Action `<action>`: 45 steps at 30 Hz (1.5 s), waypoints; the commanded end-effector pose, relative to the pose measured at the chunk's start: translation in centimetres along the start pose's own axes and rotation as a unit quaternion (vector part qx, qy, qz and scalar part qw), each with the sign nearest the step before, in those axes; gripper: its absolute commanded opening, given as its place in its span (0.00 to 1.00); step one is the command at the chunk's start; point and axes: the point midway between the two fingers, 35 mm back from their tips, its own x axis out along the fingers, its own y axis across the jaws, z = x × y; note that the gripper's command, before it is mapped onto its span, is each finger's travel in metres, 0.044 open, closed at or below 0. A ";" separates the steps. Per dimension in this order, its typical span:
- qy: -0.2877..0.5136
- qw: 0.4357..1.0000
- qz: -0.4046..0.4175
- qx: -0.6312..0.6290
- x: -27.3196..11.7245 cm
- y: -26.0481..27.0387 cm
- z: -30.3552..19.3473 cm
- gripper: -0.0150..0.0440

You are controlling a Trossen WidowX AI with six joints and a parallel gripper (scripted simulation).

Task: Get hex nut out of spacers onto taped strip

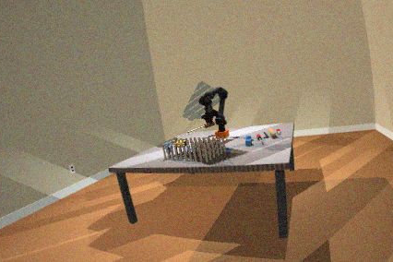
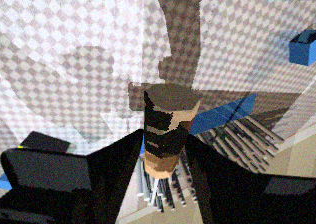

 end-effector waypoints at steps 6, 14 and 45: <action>0.027 0.986 0.050 0.154 -0.9 2.4 -3.8 0.25; 0.049 0.955 0.090 0.280 -1.5 5.0 -6.5 0.25; 0.158 0.675 0.206 0.690 -4.8 18.4 -13.4 0.25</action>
